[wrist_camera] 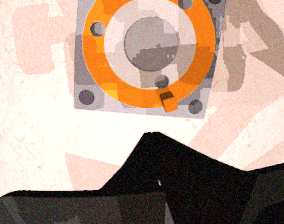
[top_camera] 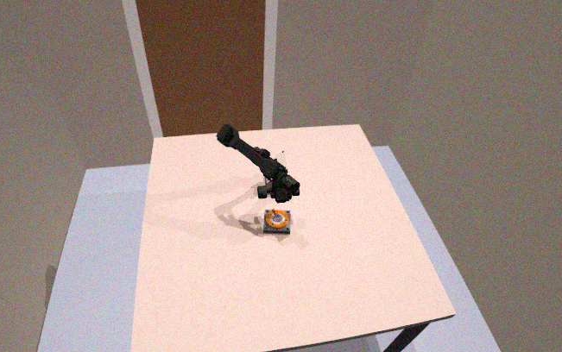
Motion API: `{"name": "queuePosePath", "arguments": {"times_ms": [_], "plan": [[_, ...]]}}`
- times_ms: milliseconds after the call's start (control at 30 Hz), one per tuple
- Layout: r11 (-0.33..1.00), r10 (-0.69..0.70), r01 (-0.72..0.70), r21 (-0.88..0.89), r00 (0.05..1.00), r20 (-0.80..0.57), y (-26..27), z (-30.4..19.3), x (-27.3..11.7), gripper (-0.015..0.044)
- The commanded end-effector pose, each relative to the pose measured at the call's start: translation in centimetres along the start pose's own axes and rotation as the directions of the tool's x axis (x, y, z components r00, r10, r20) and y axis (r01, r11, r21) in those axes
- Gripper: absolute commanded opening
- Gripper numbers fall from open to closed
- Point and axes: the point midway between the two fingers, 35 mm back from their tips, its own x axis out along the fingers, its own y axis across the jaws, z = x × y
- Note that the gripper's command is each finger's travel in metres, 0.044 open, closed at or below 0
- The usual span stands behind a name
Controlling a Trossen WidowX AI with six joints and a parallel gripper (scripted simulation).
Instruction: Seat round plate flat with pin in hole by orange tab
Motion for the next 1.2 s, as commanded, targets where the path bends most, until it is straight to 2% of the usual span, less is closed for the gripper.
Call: {"name": "queuePosePath", "arguments": {"times_ms": [0, 167, 500, 1167], "plan": [[0.999, -0.028, 0.028, -0.042, 1.0, 0.003, 0.0, -0.1, 0.1, 0.0], [0.999, -0.027, 0.028, -0.042, 1.0, 0.003, -0.1, 0.0, 0.5, 0.0], [0.999, -0.03, 0.03, -0.042, 1.0, 0.003, -0.3, -0.1, 4.9, 0.0], [0.999, -0.031, 0.031, -0.042, 1.0, 0.003, -2.4, 0.1, 4.9, 0.0]]}}
